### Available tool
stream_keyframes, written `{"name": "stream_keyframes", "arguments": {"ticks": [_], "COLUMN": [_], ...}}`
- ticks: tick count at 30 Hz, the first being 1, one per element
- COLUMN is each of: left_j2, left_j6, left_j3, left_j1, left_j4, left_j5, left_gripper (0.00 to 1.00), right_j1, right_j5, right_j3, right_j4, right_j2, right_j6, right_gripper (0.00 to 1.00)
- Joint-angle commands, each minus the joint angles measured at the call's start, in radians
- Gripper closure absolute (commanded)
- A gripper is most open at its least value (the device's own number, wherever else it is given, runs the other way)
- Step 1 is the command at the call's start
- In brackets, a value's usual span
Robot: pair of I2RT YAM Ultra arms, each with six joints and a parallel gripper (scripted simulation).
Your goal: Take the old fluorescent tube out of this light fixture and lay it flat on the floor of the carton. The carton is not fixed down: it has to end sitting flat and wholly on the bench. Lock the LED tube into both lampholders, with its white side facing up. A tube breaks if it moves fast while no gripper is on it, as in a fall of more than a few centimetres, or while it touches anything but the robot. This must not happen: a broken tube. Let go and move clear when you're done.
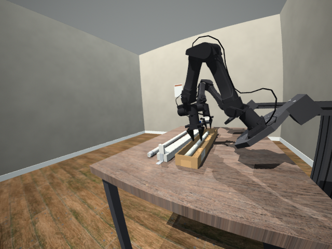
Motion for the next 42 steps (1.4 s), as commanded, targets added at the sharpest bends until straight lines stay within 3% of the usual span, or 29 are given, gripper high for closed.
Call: {"name": "stream_keyframes", "arguments": {"ticks": [1,15,16,32,38,42], "left_j2": [-0.004,-0.004,-0.004,-0.004,-0.022,0.041], "left_j6": [0.010,0.010,0.010,0.010,0.015,0.019], "left_j3": [-0.009,-0.009,-0.009,-0.009,0.050,0.084], "left_j1": [-0.001,-0.001,-0.001,-0.001,-0.010,0.017], "left_j4": [-0.004,-0.004,-0.004,-0.004,-0.021,-0.044], "left_j5": [0.013,0.013,0.013,0.013,0.017,0.022], "left_gripper": [0.51,0.51,0.51,0.51,0.51,0.51], "right_j1": [0.010,0.010,0.010,0.010,0.014,-0.015], "right_j5": [-0.016,-0.016,-0.016,-0.016,-0.018,-0.023], "right_j3": [0.021,0.021,0.021,0.021,0.051,0.078], "right_j4": [-0.008,-0.006,-0.006,-0.006,-0.021,-0.040], "right_j2": [-0.025,-0.027,-0.027,-0.027,-0.003,0.026], "right_j6": [-0.007,-0.007,-0.007,-0.007,-0.017,-0.033], "right_gripper": [0.68,0.68,0.51,0.51,0.51,0.51]}}
